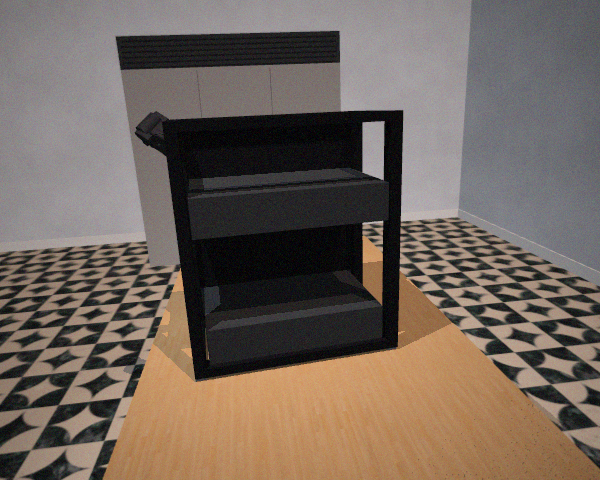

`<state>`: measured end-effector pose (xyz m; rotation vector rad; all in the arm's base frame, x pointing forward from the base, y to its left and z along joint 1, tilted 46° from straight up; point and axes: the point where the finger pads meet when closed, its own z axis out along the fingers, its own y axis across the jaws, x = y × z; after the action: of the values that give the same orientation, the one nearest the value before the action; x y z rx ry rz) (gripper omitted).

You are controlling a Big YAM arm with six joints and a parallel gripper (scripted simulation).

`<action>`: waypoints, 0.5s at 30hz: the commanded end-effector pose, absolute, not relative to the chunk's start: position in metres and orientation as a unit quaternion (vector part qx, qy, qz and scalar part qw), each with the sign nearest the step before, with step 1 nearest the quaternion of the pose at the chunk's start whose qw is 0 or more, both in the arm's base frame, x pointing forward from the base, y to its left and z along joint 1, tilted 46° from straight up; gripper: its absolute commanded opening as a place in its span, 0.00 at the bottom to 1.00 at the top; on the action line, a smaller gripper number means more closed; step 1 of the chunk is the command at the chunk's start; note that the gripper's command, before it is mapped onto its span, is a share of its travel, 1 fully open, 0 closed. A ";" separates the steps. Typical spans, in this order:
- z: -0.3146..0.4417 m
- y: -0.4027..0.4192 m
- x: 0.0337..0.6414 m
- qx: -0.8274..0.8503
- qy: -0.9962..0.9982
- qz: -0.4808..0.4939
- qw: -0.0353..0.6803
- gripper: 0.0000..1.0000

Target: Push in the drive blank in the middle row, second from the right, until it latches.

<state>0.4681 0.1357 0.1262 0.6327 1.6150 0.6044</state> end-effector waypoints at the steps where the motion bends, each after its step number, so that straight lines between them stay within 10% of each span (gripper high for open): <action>1: 0.132 0.137 0.493 0.275 0.692 0.259 0.615 0.00; 15: 0.127 0.136 0.515 0.275 0.690 0.261 0.617 0.00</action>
<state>0.4920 0.1365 0.1231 0.6327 1.6087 0.6070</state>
